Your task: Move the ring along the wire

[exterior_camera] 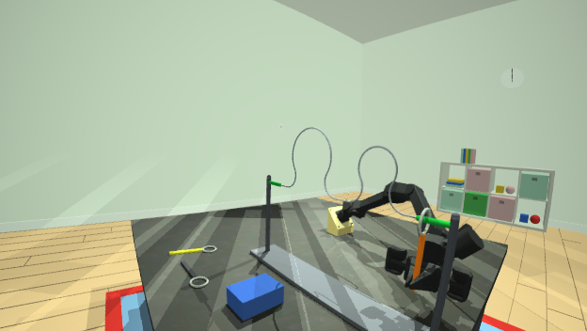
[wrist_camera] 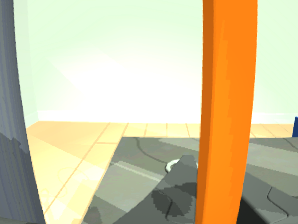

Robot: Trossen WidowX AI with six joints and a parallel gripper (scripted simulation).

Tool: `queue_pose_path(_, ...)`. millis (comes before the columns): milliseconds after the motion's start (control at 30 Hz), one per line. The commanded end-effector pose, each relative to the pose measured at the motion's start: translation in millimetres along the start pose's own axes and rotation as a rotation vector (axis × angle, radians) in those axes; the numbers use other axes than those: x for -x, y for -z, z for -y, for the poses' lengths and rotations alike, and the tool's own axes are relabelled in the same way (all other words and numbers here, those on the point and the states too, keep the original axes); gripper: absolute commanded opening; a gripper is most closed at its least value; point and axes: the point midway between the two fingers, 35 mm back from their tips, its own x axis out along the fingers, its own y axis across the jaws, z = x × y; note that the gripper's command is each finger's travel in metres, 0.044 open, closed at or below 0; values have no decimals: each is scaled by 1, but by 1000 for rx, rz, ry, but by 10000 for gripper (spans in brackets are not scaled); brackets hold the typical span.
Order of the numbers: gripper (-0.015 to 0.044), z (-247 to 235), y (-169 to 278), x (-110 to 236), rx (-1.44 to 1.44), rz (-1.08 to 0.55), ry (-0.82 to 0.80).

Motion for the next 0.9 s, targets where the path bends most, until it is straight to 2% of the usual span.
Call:
queue_pose_path(0,-150,-1,-3,1,-11,1,-5)
queue_pose_path(500,-150,3,-3,2,-11,-5,-4)
queue_pose_path(867,-150,15,-6,24,-8,-192,-5)
